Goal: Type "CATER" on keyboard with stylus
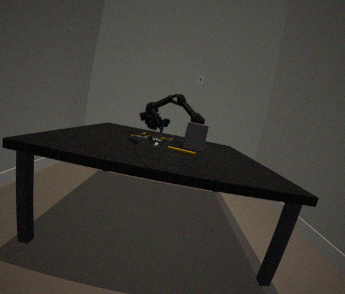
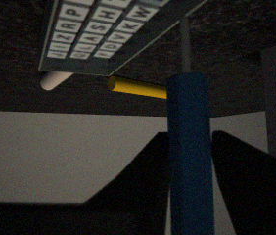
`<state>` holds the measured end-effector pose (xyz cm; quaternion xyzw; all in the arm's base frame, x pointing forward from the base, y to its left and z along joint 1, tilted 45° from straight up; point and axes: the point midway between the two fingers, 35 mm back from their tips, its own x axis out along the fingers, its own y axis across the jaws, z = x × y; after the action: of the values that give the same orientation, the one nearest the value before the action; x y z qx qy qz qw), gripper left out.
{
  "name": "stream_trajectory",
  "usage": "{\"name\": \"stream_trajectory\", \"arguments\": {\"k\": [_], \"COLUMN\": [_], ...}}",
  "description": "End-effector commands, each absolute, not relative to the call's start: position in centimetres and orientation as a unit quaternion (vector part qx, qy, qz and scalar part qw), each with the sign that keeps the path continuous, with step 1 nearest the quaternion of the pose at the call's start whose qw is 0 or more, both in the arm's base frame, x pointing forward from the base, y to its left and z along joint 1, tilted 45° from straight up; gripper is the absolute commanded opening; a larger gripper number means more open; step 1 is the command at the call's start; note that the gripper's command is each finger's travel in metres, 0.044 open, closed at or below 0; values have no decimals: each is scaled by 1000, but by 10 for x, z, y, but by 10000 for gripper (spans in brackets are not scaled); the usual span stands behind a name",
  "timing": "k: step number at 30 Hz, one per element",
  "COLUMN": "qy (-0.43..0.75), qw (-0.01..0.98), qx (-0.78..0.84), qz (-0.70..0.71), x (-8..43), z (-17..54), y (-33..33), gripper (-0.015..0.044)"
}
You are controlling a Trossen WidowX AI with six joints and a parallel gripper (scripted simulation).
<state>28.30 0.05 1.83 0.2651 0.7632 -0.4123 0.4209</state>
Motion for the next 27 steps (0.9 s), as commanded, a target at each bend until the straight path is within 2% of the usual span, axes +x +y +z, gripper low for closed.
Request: {"name": "stream_trajectory", "arguments": {"k": [1,18,21,27], "qy": [767,767,766,766], "qw": [418,418,419,419], "qx": [260,260,260,260], "qz": [-411,-411,-411,-411], "x": [282,282,284,286], "z": [13,13,12,10], "y": [-2,-2,-2,-4], "gripper": [0,0,79,81]}}
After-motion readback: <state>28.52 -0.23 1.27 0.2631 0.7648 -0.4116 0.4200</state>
